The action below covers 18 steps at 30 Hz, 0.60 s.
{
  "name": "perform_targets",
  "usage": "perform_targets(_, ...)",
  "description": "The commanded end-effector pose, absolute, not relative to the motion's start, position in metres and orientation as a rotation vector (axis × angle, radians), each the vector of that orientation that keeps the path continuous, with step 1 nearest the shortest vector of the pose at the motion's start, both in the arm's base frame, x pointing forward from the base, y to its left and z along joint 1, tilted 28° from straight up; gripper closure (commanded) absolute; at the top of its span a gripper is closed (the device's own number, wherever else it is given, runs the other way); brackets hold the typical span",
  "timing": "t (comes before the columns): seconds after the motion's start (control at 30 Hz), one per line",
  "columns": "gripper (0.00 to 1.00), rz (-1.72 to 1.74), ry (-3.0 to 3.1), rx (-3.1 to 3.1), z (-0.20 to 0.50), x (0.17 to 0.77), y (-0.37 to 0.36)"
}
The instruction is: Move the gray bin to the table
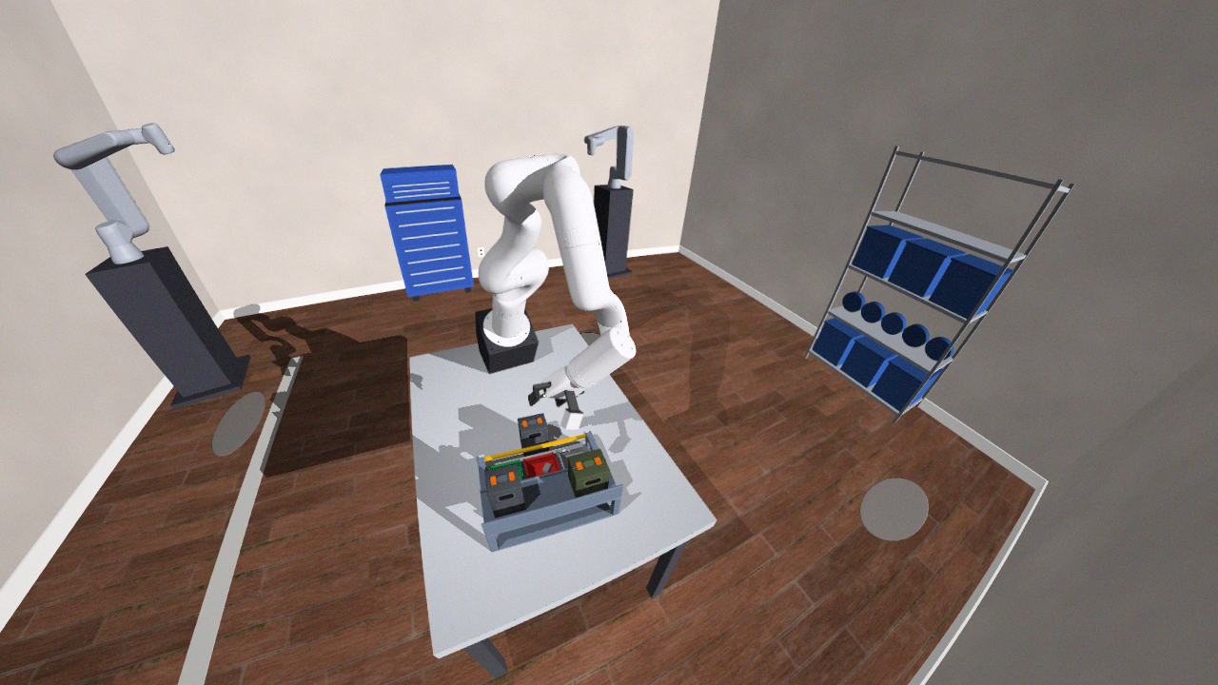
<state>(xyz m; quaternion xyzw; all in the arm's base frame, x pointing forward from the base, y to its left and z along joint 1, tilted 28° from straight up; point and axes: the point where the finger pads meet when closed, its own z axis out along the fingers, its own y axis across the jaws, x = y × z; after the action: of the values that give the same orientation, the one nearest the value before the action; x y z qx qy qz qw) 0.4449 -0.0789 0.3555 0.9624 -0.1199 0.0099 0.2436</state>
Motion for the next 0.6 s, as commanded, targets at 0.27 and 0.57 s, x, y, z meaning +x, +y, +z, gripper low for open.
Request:
perform_targets(0.27, 0.00, 0.115, 0.015, 2.654, 0.307, 0.441, -0.082)
perform_targets(0.57, 0.00, 0.115, 0.015, 2.654, 0.307, 0.441, -0.082)
